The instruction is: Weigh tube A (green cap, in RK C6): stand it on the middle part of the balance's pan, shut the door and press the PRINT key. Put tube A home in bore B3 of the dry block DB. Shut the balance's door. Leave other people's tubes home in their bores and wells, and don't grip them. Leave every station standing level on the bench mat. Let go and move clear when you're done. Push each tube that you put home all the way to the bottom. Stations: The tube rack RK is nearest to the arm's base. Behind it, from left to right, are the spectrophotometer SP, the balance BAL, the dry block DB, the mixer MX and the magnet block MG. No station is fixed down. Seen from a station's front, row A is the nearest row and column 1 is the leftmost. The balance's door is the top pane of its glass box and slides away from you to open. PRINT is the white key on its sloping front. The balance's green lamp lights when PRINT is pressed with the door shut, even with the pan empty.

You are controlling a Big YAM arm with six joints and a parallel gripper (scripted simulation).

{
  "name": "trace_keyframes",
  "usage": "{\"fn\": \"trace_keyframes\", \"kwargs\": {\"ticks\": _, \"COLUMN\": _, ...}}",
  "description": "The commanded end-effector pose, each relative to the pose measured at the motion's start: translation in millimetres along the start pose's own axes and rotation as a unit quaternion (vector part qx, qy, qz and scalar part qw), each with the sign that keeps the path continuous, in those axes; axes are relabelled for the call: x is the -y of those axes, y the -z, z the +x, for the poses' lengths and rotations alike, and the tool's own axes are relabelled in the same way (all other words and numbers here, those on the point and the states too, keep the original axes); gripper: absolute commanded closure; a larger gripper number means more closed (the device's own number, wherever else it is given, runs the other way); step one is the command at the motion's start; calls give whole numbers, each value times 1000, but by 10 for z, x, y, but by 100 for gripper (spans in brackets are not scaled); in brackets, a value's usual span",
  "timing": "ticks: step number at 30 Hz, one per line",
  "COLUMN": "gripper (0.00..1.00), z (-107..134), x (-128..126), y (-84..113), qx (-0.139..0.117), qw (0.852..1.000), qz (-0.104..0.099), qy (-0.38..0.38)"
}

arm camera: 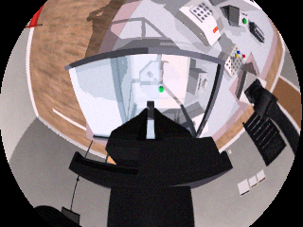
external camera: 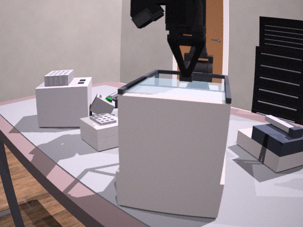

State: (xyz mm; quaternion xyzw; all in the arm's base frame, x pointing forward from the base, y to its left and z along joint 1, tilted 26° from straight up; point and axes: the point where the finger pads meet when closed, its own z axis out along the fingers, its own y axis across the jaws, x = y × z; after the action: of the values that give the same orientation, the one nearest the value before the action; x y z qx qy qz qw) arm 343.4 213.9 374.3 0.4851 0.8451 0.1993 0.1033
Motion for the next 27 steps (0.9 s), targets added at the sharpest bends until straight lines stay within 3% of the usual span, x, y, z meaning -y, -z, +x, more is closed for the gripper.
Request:
{"fn": "trace_keyframes", "kwargs": {"ticks": 1, "gripper": 94, "z": -30, "x": -218, "y": 158, "qx": -1, "qw": 1000, "qz": -19, "qy": 1}}
{"fn": "trace_keyframes", "kwargs": {"ticks": 27, "gripper": 94, "z": -32, "x": -444, "y": 155, "qx": -1, "qw": 1000, "qz": -19, "qy": 1}}
